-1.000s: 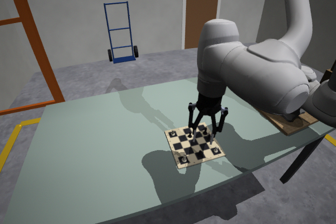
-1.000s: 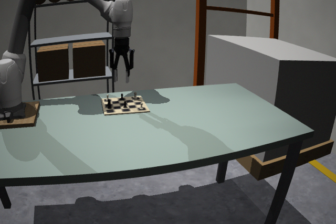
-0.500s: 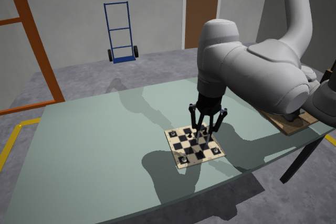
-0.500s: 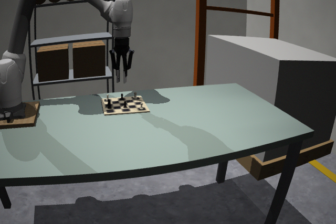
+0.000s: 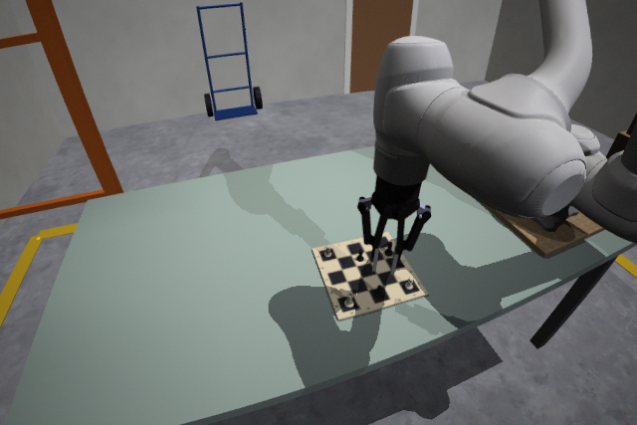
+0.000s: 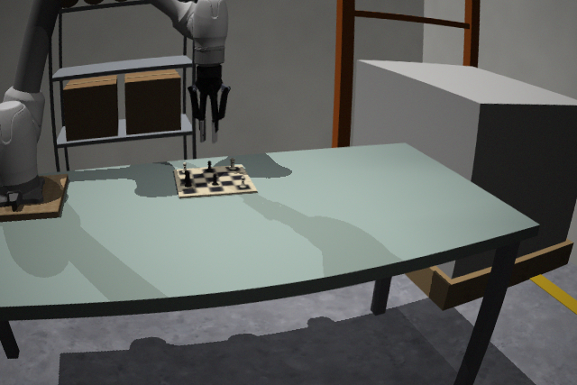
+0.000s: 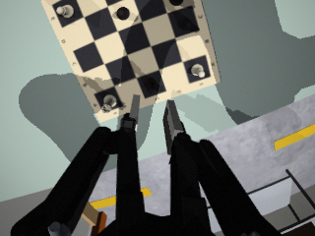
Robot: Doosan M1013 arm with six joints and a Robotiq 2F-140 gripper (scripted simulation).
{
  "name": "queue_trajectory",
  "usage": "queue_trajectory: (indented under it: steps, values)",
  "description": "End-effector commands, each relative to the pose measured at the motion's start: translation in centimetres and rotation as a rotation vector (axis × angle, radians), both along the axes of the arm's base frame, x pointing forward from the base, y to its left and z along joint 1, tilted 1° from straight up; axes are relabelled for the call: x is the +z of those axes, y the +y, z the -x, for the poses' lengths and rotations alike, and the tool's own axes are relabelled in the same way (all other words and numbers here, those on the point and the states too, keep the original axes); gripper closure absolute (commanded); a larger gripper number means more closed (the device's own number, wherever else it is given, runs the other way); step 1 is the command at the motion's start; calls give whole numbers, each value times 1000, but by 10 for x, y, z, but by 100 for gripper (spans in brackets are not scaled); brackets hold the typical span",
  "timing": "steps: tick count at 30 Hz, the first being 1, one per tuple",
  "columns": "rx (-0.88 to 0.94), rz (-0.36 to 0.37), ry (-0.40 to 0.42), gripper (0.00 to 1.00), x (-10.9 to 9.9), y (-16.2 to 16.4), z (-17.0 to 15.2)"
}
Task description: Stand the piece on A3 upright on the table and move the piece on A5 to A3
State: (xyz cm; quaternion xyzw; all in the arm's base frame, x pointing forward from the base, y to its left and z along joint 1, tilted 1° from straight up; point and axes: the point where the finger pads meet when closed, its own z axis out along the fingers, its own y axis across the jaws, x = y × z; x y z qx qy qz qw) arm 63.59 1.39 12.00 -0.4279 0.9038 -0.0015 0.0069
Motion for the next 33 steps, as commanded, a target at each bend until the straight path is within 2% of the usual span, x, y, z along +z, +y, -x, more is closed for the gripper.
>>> queue_trajectory:
  steps: [1,16,33]
  values:
    - [0,0,0,80,0,0,0]
    - [0,0,0,80,-10,0,0]
    - [0,0,0,80,-33,0,-1]
